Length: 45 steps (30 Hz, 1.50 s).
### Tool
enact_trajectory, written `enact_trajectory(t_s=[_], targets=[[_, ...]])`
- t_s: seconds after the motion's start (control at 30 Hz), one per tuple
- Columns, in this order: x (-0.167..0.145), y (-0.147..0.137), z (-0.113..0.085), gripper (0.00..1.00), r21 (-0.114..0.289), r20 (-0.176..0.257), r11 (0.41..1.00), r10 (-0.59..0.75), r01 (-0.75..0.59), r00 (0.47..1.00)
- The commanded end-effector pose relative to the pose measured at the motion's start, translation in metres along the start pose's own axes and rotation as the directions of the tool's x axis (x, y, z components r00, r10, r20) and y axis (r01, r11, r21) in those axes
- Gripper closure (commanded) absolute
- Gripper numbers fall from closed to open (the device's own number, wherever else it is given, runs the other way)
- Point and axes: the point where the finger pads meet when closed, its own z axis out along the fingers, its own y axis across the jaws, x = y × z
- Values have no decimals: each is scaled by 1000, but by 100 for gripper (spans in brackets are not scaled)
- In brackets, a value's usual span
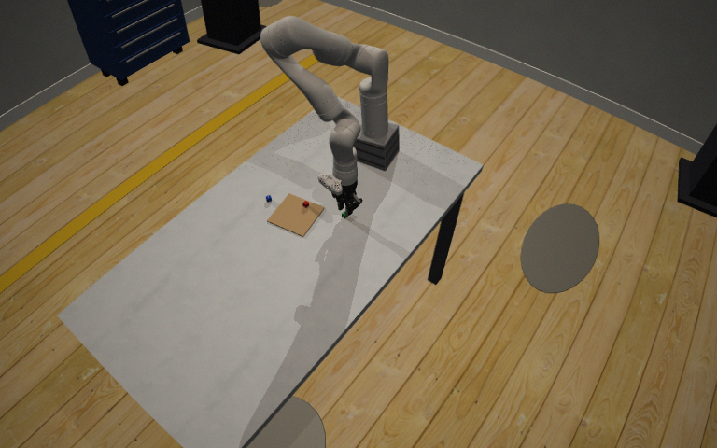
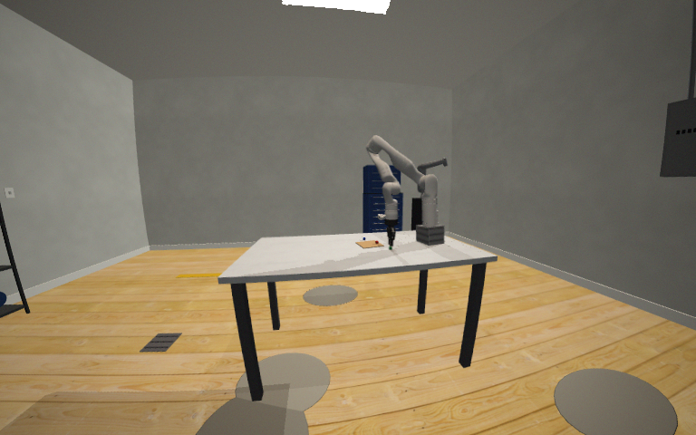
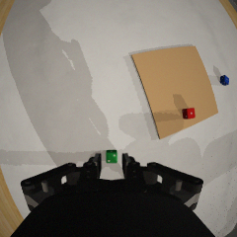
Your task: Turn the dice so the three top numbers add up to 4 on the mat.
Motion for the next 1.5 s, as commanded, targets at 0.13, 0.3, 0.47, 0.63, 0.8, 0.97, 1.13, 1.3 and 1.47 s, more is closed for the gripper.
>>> enact_trajectory(t_s=[0.13, 0.3, 0.47, 0.63, 0.8, 0.97, 1.13, 1.3, 1.47], targets=[[0, 0, 0, 69, 1, -1, 1000, 0, 0, 1000], [0, 0, 0, 69, 1, -1, 1000, 0, 0, 1000], [0, 0, 0, 69, 1, -1, 1000, 0, 0, 1000], [0, 0, 1, 69, 0, -1, 1000, 0, 0, 1000], [0, 0, 4, 69, 1, -1, 1000, 0, 0, 1000], [0, 0, 10, 69, 0, -1, 1000, 0, 0, 1000], [0, 0, 17, 69, 0, -1, 1000, 0, 0, 1000], [0, 0, 20, 69, 0, -1, 1000, 0, 0, 1000], [0, 0, 21, 69, 1, -1, 1000, 0, 0, 1000]])
